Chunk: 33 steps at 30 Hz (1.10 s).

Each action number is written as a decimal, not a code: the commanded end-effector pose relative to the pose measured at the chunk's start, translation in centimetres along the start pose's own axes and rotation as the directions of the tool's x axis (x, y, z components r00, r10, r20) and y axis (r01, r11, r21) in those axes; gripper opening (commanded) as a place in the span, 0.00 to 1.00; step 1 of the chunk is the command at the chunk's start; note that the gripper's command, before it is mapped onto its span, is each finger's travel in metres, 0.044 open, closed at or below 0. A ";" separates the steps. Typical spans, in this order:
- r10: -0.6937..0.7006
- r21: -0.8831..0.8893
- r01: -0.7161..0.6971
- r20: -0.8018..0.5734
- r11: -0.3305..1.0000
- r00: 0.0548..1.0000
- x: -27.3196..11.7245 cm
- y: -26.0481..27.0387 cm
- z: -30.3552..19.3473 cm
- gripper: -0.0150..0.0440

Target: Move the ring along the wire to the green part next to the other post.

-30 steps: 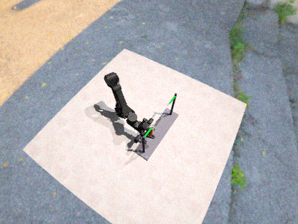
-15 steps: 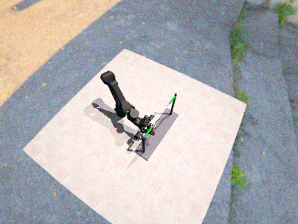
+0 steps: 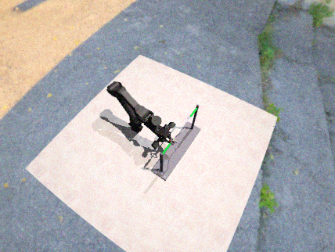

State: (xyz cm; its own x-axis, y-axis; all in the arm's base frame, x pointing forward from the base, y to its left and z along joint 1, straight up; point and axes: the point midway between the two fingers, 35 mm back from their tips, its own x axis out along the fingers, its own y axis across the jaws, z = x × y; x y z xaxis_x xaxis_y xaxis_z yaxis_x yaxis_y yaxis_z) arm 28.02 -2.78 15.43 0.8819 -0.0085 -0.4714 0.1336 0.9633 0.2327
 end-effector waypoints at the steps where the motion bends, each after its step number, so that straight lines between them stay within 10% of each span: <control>1: 0.007 0.092 -0.004 -0.039 0.996 0.999 -1.0 1.6 0.5 0.00; 33: 0.459 0.737 -0.031 -0.386 0.675 0.800 -8.3 10.5 6.7 0.00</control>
State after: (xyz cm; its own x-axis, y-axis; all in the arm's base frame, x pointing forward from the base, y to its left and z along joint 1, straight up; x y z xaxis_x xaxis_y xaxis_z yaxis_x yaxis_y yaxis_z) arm 25.09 5.48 26.26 0.6117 0.4929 -0.6188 0.3849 0.4979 0.7771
